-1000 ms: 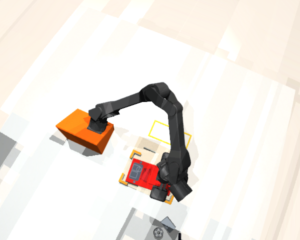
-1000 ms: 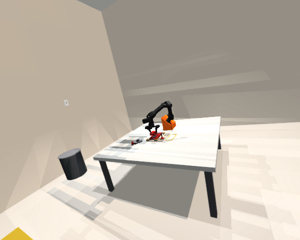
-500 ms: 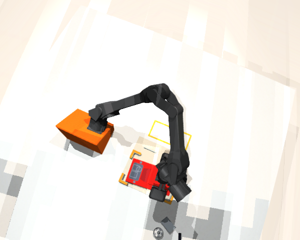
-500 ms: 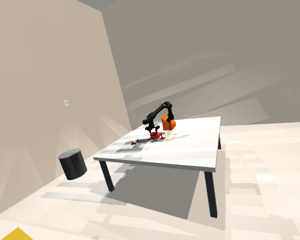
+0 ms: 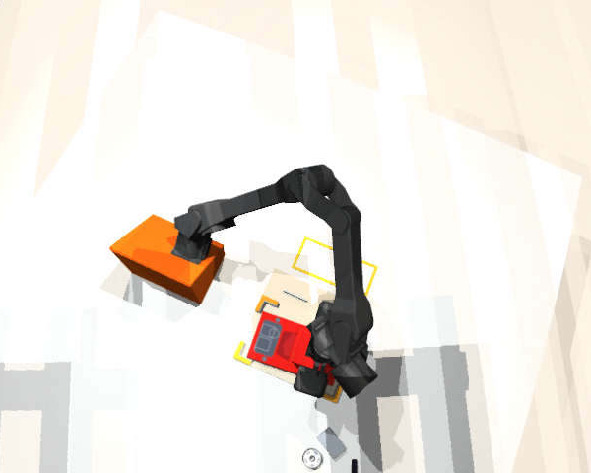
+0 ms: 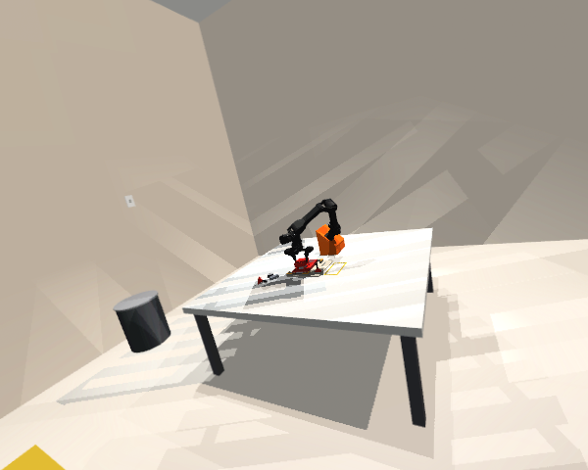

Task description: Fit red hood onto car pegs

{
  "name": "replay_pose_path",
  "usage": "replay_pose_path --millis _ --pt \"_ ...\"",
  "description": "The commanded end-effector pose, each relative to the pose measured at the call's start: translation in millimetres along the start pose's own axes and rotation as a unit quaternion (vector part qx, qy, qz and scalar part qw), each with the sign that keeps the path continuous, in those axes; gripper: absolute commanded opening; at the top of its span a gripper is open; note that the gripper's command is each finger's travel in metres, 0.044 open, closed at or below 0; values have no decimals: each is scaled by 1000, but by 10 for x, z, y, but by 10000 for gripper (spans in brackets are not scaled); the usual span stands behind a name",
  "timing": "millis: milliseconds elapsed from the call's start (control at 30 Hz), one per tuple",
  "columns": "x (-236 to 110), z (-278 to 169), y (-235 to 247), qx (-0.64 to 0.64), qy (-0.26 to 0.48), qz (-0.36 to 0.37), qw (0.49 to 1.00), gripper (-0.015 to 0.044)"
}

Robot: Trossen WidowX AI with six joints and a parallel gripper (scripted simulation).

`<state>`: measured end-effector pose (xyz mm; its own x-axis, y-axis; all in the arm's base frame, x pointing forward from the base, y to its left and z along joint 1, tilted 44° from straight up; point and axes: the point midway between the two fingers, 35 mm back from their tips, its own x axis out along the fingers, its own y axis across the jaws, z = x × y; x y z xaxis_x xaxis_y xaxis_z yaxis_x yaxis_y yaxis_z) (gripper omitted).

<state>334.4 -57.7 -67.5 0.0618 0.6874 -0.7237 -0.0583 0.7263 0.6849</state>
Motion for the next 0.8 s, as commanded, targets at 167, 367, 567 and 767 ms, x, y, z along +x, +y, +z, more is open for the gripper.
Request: replay_pose_path --millis 167,367,567,767 --pt "11 8 2 2 -2 1 1000 0" --pt "38 9 1 2 -2 1 1000 0" --pt "66 9 0 2 -2 1 1000 0" --pt "93 8 -1 2 -2 1 1000 0"
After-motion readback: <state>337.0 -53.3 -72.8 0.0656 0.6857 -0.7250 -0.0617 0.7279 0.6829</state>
